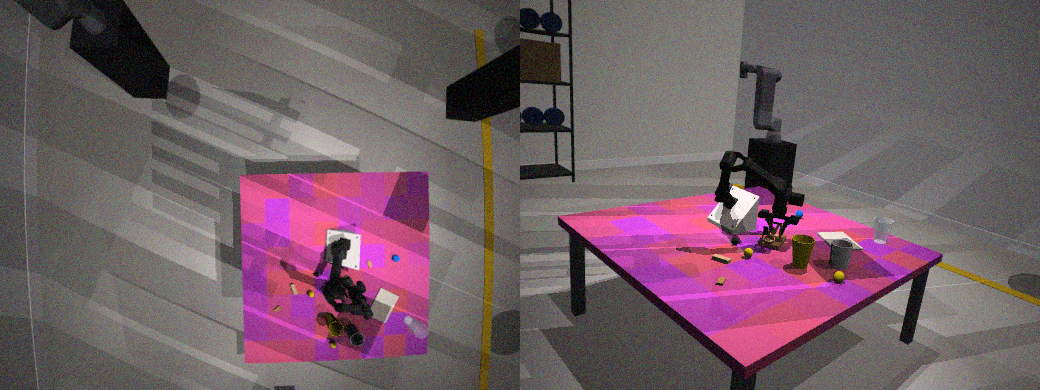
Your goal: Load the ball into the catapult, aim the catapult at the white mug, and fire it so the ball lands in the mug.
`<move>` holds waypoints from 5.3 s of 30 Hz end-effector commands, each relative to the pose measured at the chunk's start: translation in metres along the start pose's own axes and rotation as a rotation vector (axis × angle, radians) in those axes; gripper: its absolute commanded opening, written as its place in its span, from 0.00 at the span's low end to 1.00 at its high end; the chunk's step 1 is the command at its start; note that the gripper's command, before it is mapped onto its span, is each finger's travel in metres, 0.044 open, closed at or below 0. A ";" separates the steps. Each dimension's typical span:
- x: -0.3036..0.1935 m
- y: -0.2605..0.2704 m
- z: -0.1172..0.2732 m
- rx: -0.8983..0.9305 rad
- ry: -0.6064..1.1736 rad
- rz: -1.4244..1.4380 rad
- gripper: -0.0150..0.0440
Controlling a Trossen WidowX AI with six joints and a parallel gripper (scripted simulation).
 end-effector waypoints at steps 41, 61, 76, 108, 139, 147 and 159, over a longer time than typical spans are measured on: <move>0.006 -0.043 0.047 -0.004 0.001 -0.967 0.25; 0.004 -0.044 0.018 -0.004 0.001 -0.967 0.25; 0.002 -0.043 0.001 0.004 -0.004 -0.976 0.25; 0.005 -0.047 0.083 -0.003 -0.005 -0.965 1.00; 0.004 -0.044 0.028 -0.004 0.001 -0.972 1.00; 0.004 -0.044 0.015 -0.004 0.002 -0.972 1.00; 0.004 -0.043 -0.003 -0.003 0.004 -0.972 1.00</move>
Point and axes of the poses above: the point midway between the two fingers, 35 mm back from their tips, its own z axis back along the fingers, its own y axis across the jaws, x = y × z, the point moved 5 cm from there along z, back along the fingers, and after that the axes turned 8 degrees about z, right-handed, at the moved point
